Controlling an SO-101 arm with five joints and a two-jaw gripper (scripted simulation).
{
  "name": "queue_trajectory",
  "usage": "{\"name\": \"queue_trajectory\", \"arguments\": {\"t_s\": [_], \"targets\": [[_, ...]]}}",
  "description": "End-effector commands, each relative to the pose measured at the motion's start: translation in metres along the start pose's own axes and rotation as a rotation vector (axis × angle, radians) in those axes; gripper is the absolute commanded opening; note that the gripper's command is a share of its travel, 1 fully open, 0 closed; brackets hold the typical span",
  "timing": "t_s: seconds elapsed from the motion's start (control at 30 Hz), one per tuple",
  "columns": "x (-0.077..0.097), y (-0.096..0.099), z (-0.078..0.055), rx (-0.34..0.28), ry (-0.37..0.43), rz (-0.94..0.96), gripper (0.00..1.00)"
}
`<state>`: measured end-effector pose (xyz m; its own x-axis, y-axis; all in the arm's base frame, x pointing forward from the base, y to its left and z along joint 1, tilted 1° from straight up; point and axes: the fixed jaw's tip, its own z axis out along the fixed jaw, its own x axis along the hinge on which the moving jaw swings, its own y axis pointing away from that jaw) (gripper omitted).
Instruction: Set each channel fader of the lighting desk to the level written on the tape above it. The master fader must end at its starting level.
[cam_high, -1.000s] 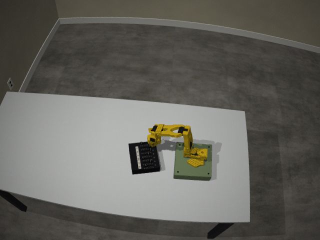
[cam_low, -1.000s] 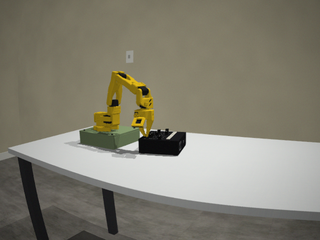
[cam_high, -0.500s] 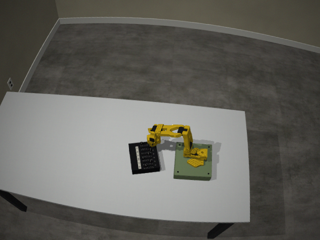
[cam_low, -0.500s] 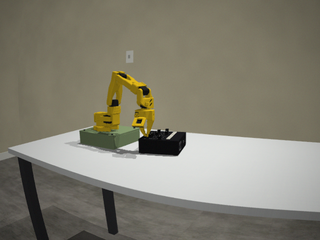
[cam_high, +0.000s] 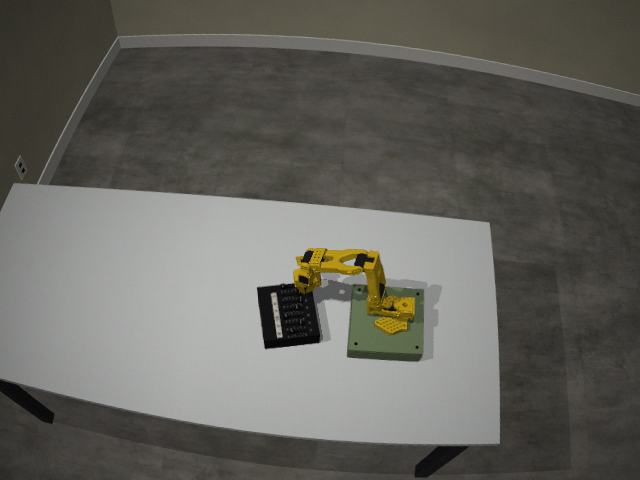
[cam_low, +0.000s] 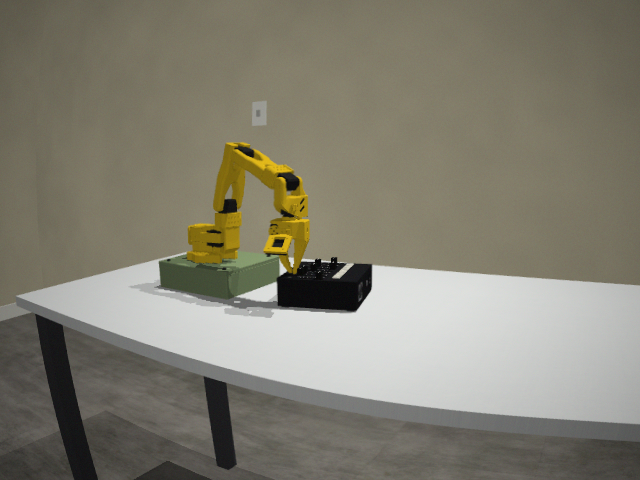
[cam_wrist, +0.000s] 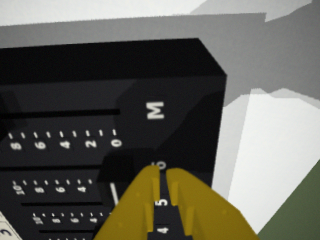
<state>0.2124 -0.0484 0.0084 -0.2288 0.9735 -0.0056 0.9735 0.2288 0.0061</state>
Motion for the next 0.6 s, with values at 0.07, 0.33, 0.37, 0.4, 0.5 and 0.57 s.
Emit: {"name": "queue_trajectory", "arguments": {"t_s": [0.07,0.33,0.37,0.4,0.5,0.57], "targets": [[0.0021,0.0053,-0.0009,-0.007,-0.001,-0.009,0.00],[0.0022,0.0059,-0.0010,-0.007,-0.001,-0.009,0.00],[0.0022,0.0063,-0.0011,-0.007,-0.001,-0.009,0.00],[0.0022,0.0066,-0.0012,-0.007,-0.001,-0.009,0.00],[0.0022,0.0077,-0.0014,-0.007,-0.001,-0.009,0.00],[0.0022,0.0081,-0.0014,-0.007,-0.001,-0.009,0.00]]}}
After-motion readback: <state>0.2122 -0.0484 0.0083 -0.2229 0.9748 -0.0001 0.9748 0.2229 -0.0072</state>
